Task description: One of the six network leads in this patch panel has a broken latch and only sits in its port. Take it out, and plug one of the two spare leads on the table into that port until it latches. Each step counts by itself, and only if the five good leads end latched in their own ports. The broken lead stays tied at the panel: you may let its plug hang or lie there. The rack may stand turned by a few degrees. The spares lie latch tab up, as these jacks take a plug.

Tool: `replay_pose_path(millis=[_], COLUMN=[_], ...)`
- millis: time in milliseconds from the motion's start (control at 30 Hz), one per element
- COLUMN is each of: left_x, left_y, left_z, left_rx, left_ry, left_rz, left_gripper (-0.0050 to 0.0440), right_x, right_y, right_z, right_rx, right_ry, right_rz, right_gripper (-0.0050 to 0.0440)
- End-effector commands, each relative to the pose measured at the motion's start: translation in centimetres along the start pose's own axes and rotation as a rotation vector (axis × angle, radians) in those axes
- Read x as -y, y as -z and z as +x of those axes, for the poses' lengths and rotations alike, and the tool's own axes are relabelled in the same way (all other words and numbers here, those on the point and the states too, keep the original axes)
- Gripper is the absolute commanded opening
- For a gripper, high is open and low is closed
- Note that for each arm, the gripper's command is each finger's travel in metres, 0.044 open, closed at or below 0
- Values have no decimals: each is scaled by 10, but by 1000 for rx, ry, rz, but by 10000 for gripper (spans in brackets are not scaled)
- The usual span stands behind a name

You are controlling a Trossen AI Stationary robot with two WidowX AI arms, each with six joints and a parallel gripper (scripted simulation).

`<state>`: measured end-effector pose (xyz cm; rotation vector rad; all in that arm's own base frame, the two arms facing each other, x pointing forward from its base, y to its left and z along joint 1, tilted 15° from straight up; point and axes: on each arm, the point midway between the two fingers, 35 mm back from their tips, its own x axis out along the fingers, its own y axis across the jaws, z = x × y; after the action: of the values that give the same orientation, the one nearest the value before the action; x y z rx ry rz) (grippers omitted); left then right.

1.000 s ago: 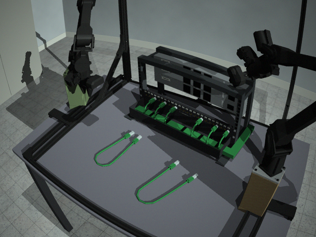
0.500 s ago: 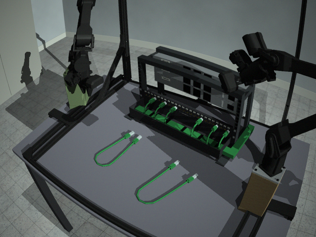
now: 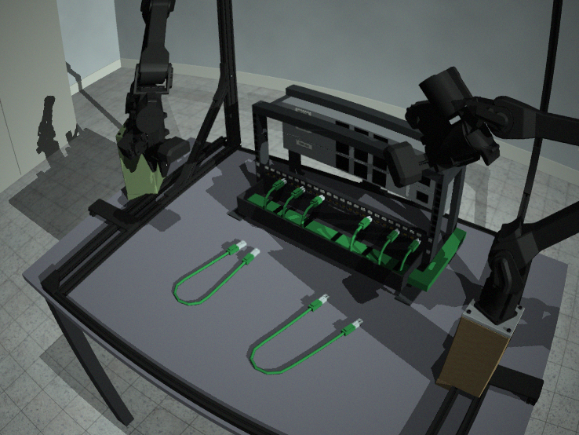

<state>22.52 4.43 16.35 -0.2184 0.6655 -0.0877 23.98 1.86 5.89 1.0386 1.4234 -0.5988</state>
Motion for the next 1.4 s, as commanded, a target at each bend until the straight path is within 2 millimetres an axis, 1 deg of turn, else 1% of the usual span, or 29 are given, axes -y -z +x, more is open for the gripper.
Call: replay_pose_path(millis=[0, 233, 267, 800, 833, 1367], left_x=[-4, -4, -44, -44, -36, -36], left_y=[5, 5, 18, 18, 27, 27], left_z=[-1, -1, -13, -13, 6, 6], left_rx=[-4, -4, 0, 0, -86, -86], left_ry=[7, 7, 5, 5, -38, -38], left_rz=[-6, -6, -2, -2, -225, -225], left_gripper=[440, 440, 440, 440, 176, 176], right_x=[0, 0, 0, 0, 0, 0], right_y=[0, 0, 0, 0, 0, 0], right_z=[0, 0, 0, 0, 0, 0], right_rx=[0, 0, 0, 0, 0, 0], right_ry=[0, 0, 0, 0, 0, 0], right_rz=[0, 0, 0, 0, 0, 0], right_gripper=[176, 176, 176, 176, 176, 176])
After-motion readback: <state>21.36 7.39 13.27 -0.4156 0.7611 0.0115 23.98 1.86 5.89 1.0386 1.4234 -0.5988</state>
